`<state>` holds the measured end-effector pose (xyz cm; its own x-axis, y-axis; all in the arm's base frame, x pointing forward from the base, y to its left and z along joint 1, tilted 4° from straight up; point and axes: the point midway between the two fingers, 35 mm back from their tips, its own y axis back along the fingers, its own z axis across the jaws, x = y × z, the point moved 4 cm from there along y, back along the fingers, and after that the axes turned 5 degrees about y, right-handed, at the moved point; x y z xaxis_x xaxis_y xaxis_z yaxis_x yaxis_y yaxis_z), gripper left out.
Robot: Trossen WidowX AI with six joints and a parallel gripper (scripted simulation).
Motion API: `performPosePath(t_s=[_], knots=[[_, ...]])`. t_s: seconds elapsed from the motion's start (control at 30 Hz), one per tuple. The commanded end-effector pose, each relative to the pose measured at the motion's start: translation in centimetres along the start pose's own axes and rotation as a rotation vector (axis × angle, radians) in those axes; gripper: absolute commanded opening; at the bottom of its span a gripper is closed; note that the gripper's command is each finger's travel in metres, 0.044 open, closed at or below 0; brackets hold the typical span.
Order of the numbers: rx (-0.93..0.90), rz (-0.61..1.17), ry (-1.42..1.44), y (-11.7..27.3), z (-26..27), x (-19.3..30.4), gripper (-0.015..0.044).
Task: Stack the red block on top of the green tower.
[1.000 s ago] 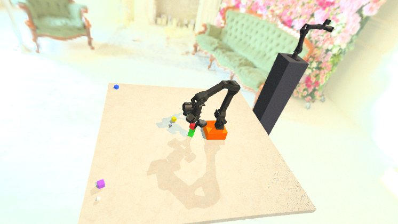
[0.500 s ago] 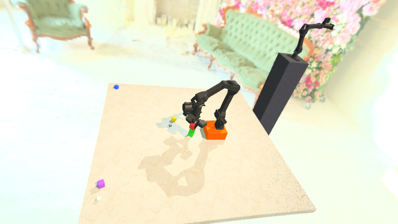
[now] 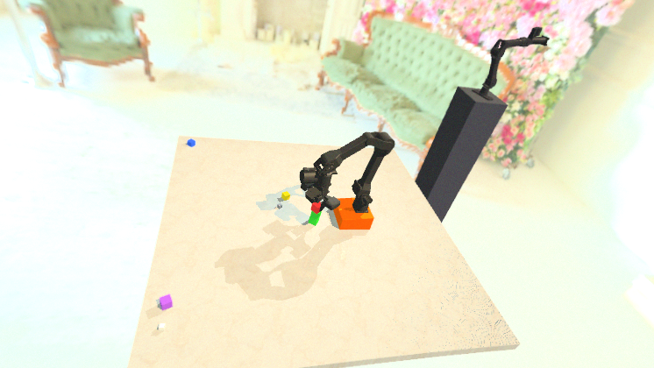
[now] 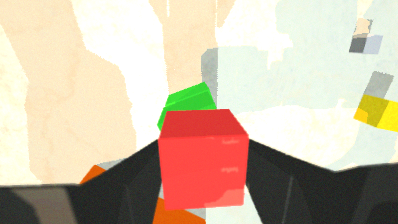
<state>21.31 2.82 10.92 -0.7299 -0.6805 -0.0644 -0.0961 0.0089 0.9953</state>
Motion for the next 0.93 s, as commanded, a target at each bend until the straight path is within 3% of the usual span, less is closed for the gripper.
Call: performPosePath(t_s=[0.0,0.2,0.9], knots=[[0.0,0.0,0.0,-0.02,0.0,0.01,0.0289],[0.0,0.0,0.0,-0.02,0.0,0.01,0.044],[0.0,0.0,0.0,-0.02,0.0,0.01,0.044]])
